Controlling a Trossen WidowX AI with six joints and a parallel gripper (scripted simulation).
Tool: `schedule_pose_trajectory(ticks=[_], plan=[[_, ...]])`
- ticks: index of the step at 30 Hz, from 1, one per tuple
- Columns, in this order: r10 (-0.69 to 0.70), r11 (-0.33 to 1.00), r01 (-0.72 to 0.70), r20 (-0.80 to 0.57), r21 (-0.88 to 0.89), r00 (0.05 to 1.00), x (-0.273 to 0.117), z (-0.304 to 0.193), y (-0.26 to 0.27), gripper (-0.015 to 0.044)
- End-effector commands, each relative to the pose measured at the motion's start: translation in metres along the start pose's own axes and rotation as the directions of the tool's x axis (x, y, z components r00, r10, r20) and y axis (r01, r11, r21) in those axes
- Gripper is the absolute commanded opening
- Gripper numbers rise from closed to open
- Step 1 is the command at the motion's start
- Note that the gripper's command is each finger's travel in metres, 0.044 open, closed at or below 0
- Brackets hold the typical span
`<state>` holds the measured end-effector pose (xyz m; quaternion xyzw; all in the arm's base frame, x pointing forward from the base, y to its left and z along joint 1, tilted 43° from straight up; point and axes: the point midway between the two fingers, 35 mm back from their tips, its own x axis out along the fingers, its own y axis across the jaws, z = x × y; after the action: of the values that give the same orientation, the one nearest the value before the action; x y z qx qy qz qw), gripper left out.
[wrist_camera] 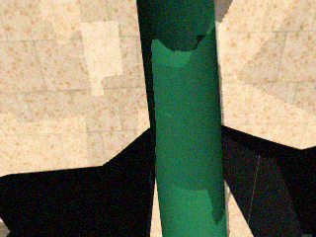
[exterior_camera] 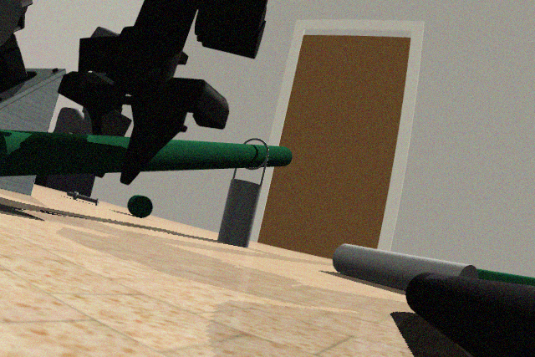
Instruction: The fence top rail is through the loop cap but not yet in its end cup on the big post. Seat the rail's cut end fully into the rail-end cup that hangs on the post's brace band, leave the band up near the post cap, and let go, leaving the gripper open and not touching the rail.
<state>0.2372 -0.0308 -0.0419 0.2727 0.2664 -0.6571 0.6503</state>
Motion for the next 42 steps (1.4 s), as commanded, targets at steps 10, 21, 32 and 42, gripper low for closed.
schedule_pose_trajectory(ticks=[10,21,32,42], plan=[[0.011,1.0,-0.009,0.161,-0.011,0.987,-0.047,0.01,0.004,0.0],[0.016,1.0,-0.014,0.188,-0.01,0.982,-0.057,0.012,0.004,0.0],[0.014,1.0,-0.013,0.182,-0.009,0.983,-0.057,0.012,0.004,0.0],[0.014,1.0,-0.013,0.182,-0.009,0.983,-0.06,0.013,0.006,0.0]])
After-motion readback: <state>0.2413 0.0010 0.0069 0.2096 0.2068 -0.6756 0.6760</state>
